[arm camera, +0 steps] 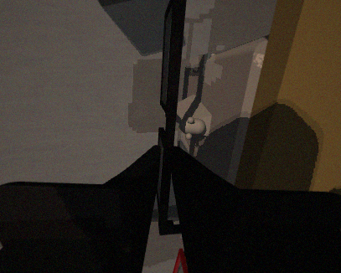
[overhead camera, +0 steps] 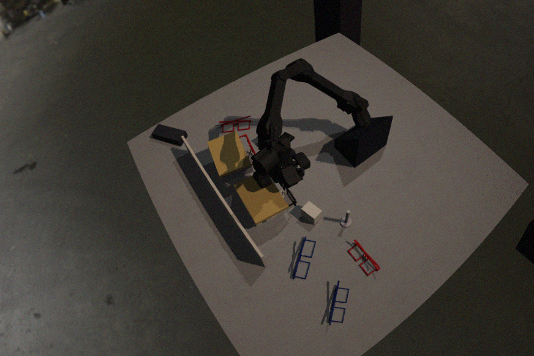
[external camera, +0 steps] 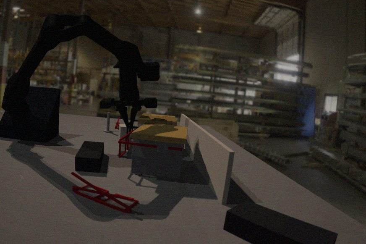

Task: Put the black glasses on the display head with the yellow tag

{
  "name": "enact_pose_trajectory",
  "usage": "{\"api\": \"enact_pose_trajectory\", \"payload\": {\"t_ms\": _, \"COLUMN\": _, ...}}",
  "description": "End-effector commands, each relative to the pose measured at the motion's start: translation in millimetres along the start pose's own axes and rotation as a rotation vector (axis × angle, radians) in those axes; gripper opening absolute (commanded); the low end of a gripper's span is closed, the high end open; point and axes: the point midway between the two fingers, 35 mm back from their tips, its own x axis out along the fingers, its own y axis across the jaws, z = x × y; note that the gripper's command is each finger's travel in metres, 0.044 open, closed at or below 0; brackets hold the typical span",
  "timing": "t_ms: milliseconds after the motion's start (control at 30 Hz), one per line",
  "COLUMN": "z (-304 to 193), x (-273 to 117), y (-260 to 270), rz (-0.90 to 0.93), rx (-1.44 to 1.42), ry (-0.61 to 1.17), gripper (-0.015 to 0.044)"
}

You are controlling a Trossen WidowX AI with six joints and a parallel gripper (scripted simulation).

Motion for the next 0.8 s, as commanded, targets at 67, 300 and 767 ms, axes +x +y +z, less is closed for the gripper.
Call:
{"api": "enact_pose_trajectory", "payload": {"t_ms": 67, "z": 0, "x": 0, "y": 0, "rz": 0.000, "rx": 0.000, "ry": 0.000, "gripper": 0.0107}}
{"api": "enact_pose_trajectory", "payload": {"t_ms": 300, "z": 0, "x": -2, "y": -1, "rz": 0.009, "rx": -0.001, "ry": 0.005, "gripper": 0.0107}}
{"api": "enact_pose_trajectory", "payload": {"t_ms": 767, "z": 3, "x": -30, "y": -1, "rz": 0.102, "rx": -0.015, "ry": 0.070, "gripper": 0.0107}}
